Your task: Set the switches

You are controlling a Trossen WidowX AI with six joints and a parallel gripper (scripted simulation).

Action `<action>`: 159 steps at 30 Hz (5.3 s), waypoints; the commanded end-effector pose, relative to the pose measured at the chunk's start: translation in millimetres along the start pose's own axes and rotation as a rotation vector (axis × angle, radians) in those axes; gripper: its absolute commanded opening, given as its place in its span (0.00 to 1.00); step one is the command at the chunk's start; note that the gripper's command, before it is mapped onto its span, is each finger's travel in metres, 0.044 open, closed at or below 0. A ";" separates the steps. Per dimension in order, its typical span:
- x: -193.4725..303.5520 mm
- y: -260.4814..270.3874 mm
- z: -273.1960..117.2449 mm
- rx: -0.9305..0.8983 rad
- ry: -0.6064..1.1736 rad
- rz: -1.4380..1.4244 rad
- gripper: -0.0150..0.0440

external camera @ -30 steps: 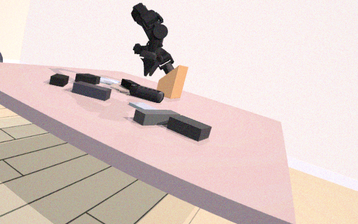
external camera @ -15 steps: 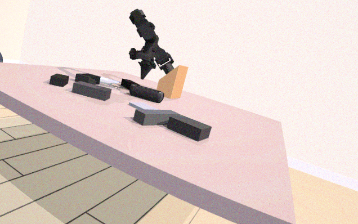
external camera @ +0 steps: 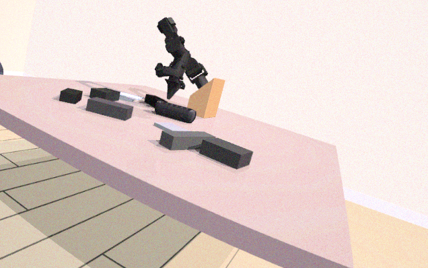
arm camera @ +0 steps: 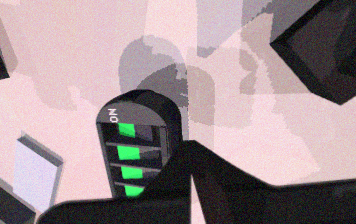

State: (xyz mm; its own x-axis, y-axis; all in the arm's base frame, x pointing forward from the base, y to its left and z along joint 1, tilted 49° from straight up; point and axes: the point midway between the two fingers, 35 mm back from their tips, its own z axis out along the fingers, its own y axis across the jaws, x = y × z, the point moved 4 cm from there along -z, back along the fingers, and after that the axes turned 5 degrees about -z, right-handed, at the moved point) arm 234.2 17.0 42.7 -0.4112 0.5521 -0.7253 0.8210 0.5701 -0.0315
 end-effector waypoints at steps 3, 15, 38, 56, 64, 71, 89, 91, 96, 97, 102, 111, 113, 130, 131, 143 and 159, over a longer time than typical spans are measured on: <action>1.2 -5.4 9.1 0.004 0.001 -0.008 0.25; 1.7 -10.4 28.0 0.004 0.002 -0.007 0.25; 1.1 -17.5 49.2 0.003 -0.005 -0.006 0.25; 0.4 -10.8 51.2 0.003 -0.005 -0.006 0.25; 0.2 -7.8 52.1 0.003 -0.005 -0.006 0.25; 0.1 -5.7 52.8 0.003 -0.005 -0.006 0.25; -2.1 8.6 56.7 0.002 -0.005 -0.005 0.25; -2.4 11.1 57.4 0.002 -0.005 -0.005 0.25; -3.1 17.4 59.2 0.002 -0.005 -0.005 0.25; -3.2 18.7 59.6 0.002 -0.005 -0.005 0.25; -3.8 25.0 61.5 0.002 -0.005 -0.005 0.25; -0.7 8.4 23.6 0.007 -0.002 -0.010 0.25; -0.2 -1.2 5.2 0.004 -0.004 -0.007 0.25; -9.0 31.8 11.5 0.001 -0.006 -0.005 0.25; -9.0 31.8 11.5 0.001 -0.006 -0.005 0.25; -14.8 30.6 10.0 0.002 0.063 -0.236 0.25; -9.5 78.8 2.0 0.197 0.082 -0.276 0.25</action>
State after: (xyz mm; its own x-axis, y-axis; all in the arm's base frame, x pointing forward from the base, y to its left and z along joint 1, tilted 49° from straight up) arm 292.7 43.3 45.0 -0.6572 0.4479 -0.6061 0.7172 0.6190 -0.3202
